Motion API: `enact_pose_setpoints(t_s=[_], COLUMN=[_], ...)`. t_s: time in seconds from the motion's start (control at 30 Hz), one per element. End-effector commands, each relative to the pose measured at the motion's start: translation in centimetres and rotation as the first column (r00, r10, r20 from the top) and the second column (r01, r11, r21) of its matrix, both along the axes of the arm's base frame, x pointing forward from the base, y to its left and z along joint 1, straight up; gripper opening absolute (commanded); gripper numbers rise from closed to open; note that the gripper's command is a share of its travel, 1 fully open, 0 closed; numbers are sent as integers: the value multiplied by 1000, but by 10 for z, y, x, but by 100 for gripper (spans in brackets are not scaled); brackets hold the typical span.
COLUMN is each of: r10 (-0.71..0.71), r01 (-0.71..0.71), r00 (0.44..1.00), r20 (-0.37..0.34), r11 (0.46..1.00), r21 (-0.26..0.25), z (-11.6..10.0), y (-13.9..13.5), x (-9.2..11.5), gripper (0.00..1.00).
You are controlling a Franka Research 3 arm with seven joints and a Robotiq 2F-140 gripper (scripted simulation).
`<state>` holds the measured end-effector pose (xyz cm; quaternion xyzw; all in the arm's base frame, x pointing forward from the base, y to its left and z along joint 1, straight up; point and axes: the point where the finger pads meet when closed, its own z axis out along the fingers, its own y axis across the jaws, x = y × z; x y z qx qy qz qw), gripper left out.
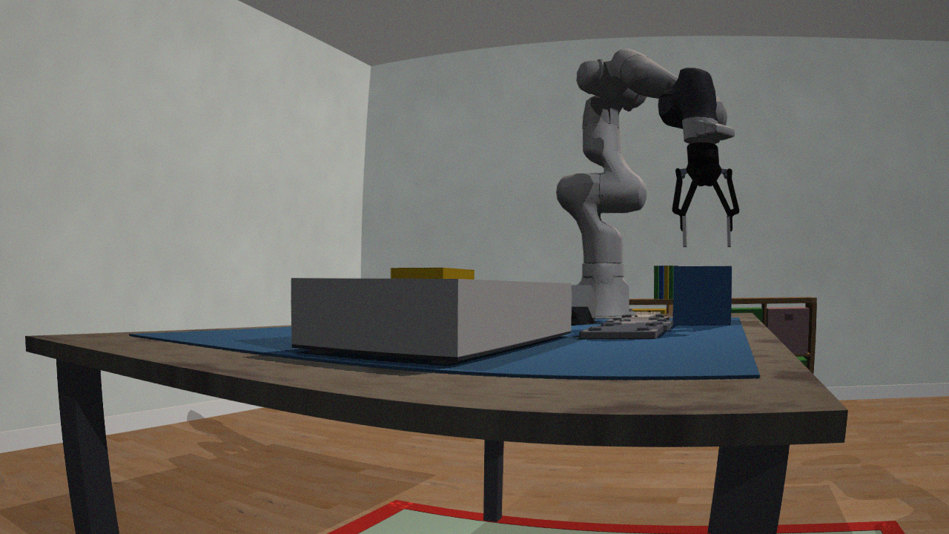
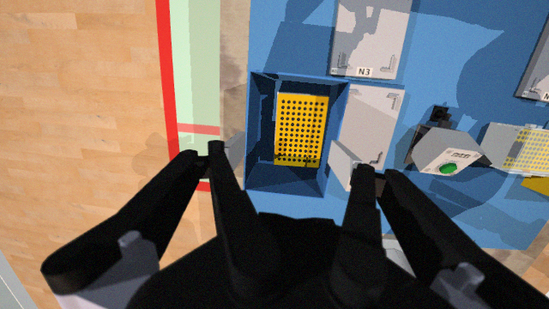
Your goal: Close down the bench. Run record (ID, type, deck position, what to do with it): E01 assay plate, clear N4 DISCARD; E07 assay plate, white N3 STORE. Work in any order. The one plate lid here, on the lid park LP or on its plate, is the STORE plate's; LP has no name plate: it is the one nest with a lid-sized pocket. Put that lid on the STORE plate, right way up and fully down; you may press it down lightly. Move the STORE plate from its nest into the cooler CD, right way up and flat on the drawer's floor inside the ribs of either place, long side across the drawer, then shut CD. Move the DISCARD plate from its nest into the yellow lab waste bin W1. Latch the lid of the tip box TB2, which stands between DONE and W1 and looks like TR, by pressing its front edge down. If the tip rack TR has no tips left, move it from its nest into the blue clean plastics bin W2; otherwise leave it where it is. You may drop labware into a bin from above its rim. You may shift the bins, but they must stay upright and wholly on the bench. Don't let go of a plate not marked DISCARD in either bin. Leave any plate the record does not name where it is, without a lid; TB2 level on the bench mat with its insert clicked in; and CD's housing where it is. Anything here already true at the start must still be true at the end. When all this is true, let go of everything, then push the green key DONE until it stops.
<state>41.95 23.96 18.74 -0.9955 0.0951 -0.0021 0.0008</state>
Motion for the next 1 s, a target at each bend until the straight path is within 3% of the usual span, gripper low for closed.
enact_pose_setpoints(t_s=[0.0,0.23,0.27,0.97], r10=[-4,-4,-33,-33], r01=[4,4,33,33], r00=[1000,1000,999,999], r20=[3,3,3,3], r11=[1000,1000,999,999], r21=[2,2,2,2], z=[0,0,1,9], y=[1,1,-2,-74], x=[0,0,-1,-25], gripper=[66,66,0,0])
